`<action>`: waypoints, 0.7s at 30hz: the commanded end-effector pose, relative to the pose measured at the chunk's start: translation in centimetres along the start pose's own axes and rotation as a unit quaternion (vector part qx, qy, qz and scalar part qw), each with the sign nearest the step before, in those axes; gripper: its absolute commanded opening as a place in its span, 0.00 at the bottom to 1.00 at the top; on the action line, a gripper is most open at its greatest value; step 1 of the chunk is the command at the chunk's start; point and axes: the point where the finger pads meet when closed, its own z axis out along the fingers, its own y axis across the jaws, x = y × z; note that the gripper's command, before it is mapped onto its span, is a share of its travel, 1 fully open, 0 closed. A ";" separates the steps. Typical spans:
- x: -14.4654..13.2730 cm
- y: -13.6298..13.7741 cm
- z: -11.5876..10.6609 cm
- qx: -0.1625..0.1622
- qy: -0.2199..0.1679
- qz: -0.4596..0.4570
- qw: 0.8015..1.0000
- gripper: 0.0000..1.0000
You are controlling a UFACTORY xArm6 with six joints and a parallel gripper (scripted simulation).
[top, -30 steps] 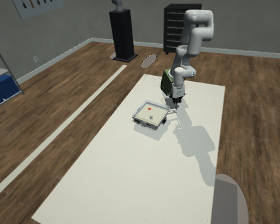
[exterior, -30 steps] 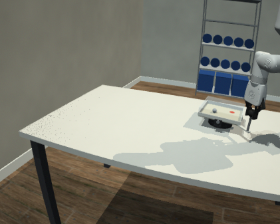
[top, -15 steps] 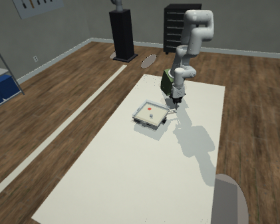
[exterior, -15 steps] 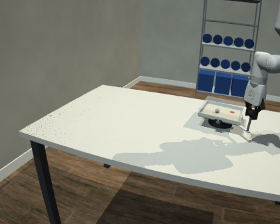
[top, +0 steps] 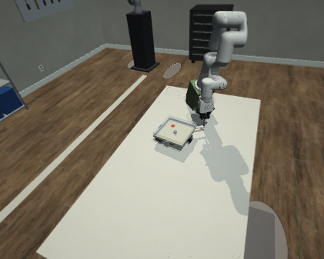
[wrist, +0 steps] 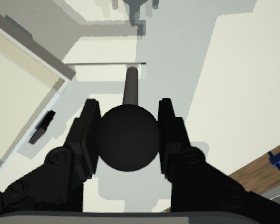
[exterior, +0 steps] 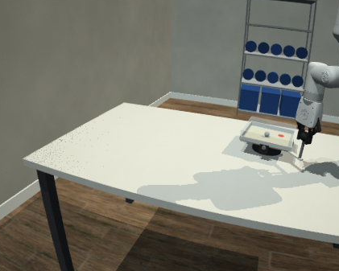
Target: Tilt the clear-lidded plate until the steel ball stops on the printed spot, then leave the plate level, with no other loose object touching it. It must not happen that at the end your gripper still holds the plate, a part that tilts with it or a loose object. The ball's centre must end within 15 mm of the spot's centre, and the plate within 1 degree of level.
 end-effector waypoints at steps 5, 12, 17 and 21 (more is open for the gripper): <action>0.0 -0.1 -0.1 0.001 -0.001 0.000 1.000 0.00; 0.0 -0.1 0.0 0.001 -0.001 0.000 1.000 0.00; 0.0 0.0 0.2 0.001 -0.001 0.000 1.000 0.00; 0.0 0.1 0.2 0.001 -0.001 0.000 1.000 0.00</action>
